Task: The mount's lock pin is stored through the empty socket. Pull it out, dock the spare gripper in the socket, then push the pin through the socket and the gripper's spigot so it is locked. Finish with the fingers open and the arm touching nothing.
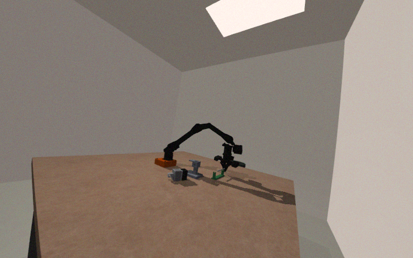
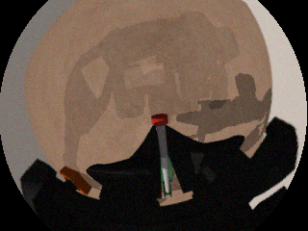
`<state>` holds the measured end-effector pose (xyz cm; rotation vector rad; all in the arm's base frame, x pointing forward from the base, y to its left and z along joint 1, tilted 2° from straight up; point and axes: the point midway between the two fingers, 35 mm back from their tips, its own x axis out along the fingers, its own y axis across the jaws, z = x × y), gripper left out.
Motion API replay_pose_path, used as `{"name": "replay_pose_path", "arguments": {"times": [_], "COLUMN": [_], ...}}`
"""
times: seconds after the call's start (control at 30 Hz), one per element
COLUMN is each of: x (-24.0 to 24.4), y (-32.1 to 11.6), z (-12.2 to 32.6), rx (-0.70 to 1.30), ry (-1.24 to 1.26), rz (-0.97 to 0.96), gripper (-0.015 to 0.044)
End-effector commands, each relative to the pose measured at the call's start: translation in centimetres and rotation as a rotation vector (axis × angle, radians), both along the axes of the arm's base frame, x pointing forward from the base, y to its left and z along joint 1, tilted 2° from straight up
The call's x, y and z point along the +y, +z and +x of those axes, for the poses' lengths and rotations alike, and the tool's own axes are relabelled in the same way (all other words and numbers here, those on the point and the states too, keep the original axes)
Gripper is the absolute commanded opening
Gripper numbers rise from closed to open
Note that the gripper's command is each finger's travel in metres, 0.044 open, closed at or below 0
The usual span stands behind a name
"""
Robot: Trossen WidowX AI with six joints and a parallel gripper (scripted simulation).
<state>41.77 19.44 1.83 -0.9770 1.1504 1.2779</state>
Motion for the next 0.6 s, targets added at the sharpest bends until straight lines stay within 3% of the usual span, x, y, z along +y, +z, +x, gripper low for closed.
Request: {"name": "replay_pose_path", "arguments": {"times": [0.0, 0.2, 0.43, 0.57], "x": [0.02, 0.02, 0.00, 0.00], "y": [-0.27, -0.27, -0.22, -0.22], "z": [0.03, 0.03, -0.01, -0.01], "rx": [-0.001, -0.001, 0.000, 0.000], "ry": [-0.006, -0.006, 0.000, 0.000], "rz": [0.000, 0.000, 0.000, 0.000], "gripper": [0.0000, 0.0000, 0.0184, 0.0200]}}
